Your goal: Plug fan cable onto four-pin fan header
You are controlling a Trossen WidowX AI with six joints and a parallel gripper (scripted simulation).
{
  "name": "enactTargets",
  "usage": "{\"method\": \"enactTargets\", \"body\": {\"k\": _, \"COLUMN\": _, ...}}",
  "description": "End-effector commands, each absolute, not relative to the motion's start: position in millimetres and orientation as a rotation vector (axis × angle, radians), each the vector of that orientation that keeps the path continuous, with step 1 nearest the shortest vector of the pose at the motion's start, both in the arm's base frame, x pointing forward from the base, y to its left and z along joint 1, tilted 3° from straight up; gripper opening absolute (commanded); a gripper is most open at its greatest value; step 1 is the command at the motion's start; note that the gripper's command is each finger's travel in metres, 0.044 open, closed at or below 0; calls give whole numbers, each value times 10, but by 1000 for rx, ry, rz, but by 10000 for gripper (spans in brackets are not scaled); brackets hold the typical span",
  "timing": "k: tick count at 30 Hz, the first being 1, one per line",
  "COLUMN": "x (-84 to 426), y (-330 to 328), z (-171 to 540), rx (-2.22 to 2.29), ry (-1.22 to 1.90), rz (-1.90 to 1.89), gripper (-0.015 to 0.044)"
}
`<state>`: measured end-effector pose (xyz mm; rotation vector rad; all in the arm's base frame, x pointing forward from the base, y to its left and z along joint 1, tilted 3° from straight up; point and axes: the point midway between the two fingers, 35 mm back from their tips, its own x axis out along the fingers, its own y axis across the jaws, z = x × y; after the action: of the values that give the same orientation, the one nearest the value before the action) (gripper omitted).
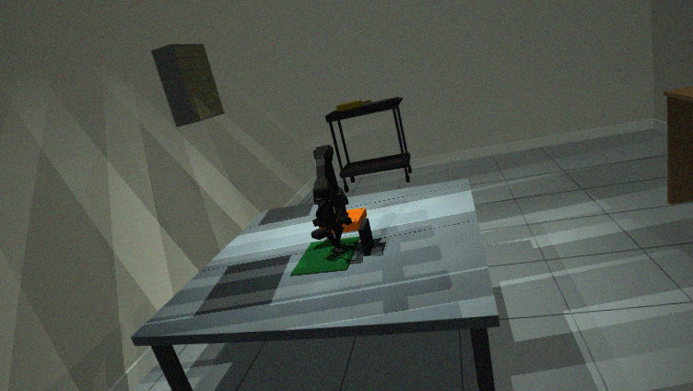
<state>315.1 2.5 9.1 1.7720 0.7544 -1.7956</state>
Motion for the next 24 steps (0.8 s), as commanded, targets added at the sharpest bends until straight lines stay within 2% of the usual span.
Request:
{"method": "enactTargets", "body": {"k": 1, "x": 3156, "y": 23, "z": 63, "rx": 1772, "ry": 753, "rz": -1792, "gripper": 0}}
{"method": "enactTargets", "body": {"k": 13, "x": 3153, "y": 25, "z": -15, "rx": 1772, "ry": 753, "rz": -1792, "gripper": 0}}
{"method": "enactTargets", "body": {"k": 23, "x": 3149, "y": 31, "z": 14, "rx": 1773, "ry": 757, "rz": -1794, "gripper": 260}}
{"method": "enactTargets", "body": {"k": 24, "x": 3149, "y": 31, "z": 14, "rx": 1773, "ry": 757, "rz": -1794, "gripper": 260}}
